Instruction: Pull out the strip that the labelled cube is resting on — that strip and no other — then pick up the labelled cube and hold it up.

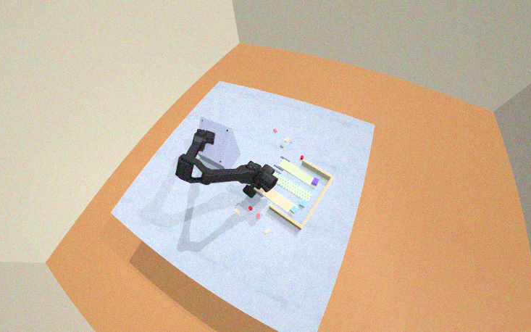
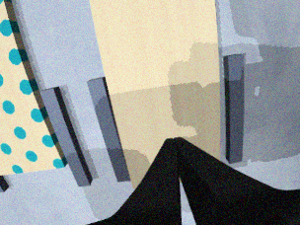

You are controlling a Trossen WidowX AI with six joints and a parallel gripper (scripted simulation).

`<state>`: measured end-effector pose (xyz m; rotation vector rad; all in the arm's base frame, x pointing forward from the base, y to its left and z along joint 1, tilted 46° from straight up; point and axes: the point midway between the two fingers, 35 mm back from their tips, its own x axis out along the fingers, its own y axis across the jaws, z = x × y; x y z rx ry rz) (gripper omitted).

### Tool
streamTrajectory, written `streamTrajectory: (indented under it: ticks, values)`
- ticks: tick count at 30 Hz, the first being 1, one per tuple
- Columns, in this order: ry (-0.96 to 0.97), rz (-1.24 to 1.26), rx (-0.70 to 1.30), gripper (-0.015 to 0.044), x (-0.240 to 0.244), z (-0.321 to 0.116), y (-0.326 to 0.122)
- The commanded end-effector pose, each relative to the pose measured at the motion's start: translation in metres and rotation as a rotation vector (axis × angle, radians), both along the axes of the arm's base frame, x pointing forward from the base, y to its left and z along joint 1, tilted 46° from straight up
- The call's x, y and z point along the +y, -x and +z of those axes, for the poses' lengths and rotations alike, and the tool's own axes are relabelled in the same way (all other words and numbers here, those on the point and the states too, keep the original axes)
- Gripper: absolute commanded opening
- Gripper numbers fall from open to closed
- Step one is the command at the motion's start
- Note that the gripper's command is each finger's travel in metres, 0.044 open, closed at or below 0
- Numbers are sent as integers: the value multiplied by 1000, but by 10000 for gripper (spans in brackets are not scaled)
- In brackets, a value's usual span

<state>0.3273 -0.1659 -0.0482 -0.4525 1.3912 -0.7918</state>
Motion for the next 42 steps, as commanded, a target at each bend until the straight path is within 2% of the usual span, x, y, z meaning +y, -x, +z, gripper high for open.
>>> streamTrajectory:
  ticks: [1, 42]
  values:
    - [-6, -6, 21, 0, -1, -4, 13]
    - [-7, -6, 25, 0, 8, -12, 74]
